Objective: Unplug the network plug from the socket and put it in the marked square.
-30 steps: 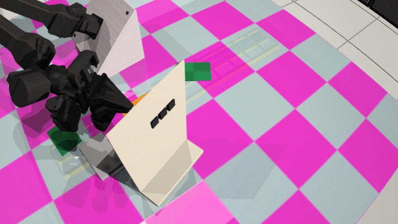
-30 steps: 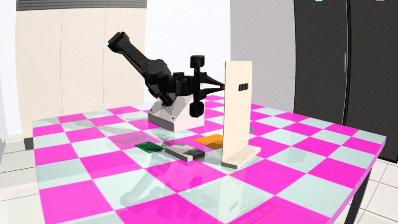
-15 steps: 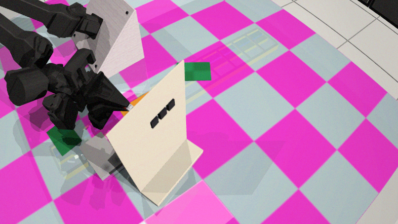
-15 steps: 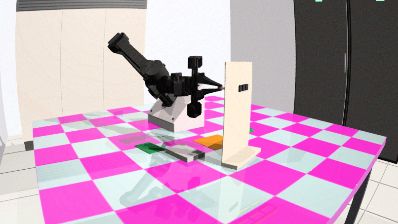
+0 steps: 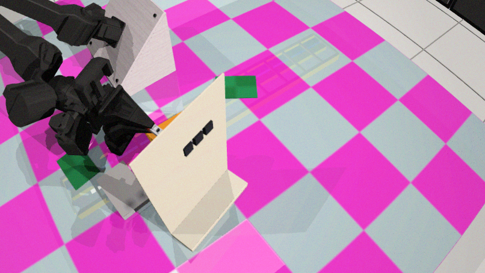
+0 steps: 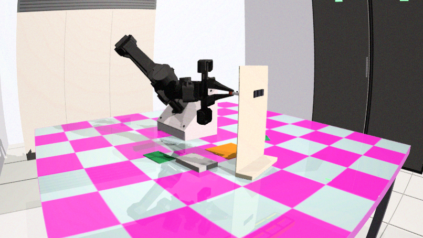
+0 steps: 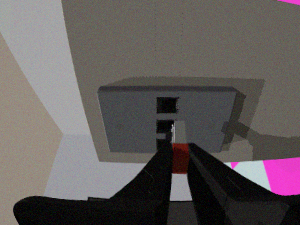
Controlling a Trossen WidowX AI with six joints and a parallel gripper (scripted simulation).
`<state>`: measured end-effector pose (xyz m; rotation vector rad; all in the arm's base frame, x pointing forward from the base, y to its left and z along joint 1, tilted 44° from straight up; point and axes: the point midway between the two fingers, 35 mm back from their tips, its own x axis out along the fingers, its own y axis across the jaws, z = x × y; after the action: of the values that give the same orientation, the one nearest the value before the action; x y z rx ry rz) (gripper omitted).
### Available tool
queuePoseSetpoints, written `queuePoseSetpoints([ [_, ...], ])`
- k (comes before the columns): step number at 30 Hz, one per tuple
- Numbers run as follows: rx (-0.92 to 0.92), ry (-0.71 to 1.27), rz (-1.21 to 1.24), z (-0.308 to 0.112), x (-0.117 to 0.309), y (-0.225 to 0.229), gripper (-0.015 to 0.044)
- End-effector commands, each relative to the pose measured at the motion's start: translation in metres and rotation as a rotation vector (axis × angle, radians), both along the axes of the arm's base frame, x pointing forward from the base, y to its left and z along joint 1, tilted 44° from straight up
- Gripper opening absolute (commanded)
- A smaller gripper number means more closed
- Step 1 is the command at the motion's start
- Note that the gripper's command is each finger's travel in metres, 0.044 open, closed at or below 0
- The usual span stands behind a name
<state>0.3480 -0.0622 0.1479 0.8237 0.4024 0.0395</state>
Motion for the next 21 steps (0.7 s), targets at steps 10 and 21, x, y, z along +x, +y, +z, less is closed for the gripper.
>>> queuePoseSetpoints([
  [10, -0.002, -0.002, 0.004, 0.0018, -0.0076, 0.0004, 0.0],
  [21, -0.003, -0.002, 0.004, 0.0029, -0.013, 0.0001, 0.0],
])
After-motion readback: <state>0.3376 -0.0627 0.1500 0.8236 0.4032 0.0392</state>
